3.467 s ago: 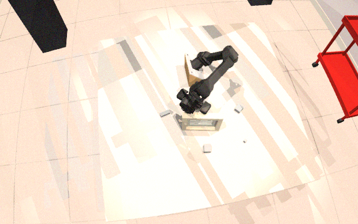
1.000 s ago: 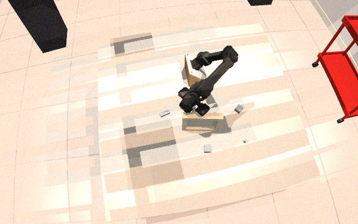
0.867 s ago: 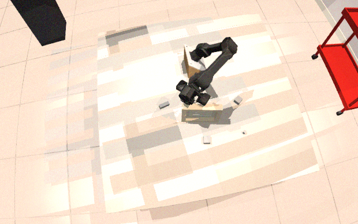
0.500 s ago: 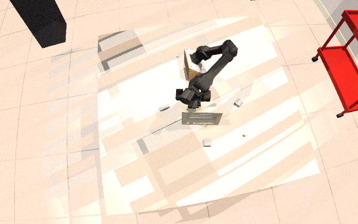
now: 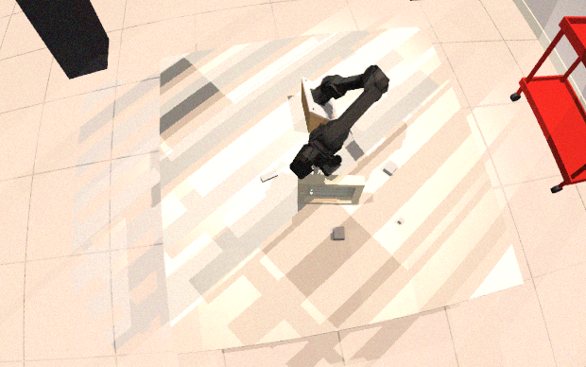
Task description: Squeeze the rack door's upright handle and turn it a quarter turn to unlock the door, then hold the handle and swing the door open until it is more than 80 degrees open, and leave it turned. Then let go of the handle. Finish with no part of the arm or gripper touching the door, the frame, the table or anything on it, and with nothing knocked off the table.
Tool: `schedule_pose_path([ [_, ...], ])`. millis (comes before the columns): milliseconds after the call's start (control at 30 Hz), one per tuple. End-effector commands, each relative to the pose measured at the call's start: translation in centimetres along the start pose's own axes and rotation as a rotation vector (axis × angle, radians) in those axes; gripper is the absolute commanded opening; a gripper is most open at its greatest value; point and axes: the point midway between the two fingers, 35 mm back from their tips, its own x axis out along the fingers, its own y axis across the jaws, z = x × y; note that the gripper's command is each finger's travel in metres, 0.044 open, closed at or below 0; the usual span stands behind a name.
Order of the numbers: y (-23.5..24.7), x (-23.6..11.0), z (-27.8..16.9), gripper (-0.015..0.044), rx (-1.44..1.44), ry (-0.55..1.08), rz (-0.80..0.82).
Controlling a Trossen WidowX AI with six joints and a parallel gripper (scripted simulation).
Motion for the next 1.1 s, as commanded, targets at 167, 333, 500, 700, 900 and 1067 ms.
schedule_pose_path([
  [167, 0.0, 0.0, 0.05, 0.0281, -0.453, -0.003, -0.001],
  [333, 0.01, 0.0, 0.05, 0.0281, -0.7, -0.003, -0.001],
  [500, 0.01, 0.0, 0.05, 0.0281, -0.948, -0.003, -0.001],
  [700, 0.01, 0.0, 0.05, 0.0281, -1.021, -0.003, -0.002],
  [900, 0.01, 0.0, 0.05, 0.0268, -1.021, -0.003, -0.002],
  [1067, 0.01, 0.0, 0.05, 0.0235, -1.021, -0.003, -0.002],
])
